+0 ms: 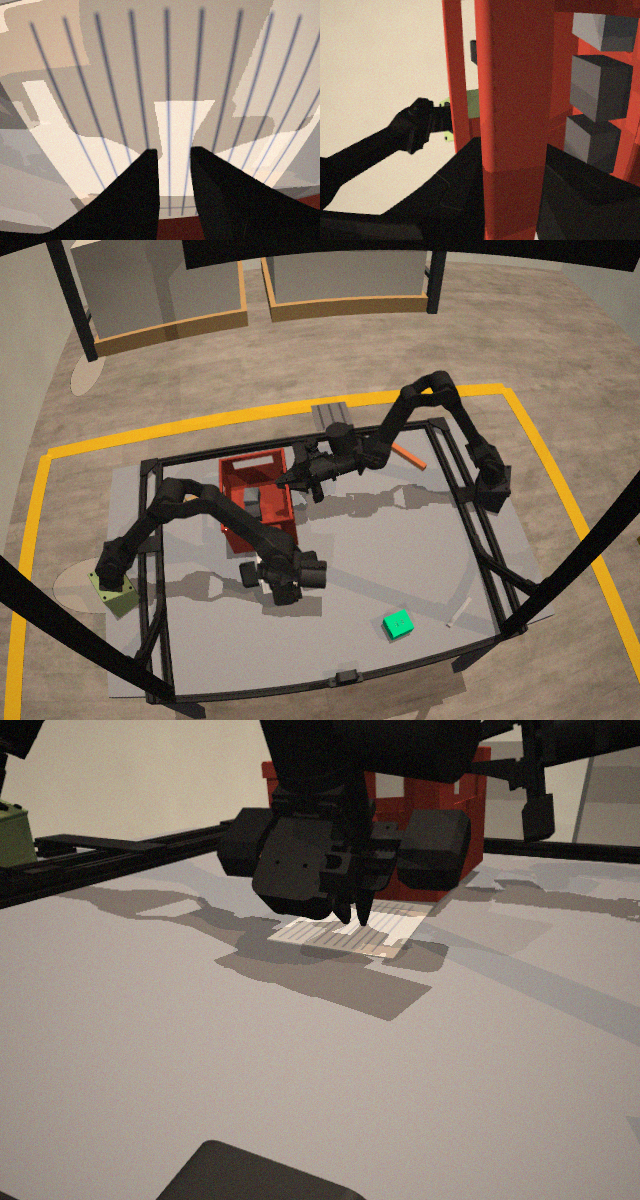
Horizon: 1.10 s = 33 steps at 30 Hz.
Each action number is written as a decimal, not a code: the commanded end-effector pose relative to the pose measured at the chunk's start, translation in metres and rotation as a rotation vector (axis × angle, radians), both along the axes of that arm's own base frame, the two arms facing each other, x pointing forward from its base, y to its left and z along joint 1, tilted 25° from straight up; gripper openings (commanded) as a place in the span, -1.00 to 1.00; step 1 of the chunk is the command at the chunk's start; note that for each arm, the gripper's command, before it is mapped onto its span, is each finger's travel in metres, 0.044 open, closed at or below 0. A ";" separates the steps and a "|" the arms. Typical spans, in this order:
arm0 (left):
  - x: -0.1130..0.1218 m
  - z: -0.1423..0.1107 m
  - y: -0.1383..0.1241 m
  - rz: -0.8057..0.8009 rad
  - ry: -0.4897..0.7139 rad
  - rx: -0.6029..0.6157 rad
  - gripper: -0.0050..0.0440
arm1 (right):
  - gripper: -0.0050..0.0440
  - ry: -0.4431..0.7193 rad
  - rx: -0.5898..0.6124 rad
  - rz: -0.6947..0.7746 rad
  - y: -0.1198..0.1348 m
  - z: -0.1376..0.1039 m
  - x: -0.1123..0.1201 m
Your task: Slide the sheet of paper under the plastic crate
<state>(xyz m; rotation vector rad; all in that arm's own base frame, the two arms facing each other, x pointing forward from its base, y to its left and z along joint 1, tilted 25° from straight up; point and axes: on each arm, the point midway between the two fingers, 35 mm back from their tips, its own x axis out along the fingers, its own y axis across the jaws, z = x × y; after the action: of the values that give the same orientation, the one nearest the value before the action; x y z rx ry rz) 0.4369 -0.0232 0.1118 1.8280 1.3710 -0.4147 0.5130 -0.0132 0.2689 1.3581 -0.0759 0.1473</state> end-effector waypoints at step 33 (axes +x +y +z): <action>-0.001 0.000 0.029 0.012 0.016 -0.005 -0.55 | -0.80 -0.052 -0.001 0.008 0.004 0.020 -0.004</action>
<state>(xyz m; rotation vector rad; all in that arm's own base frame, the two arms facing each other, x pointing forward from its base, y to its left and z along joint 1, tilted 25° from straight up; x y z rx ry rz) 0.4382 -0.0030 0.1169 1.8290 1.3718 -0.4145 0.5129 -0.0132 0.2691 1.3581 -0.0762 0.1474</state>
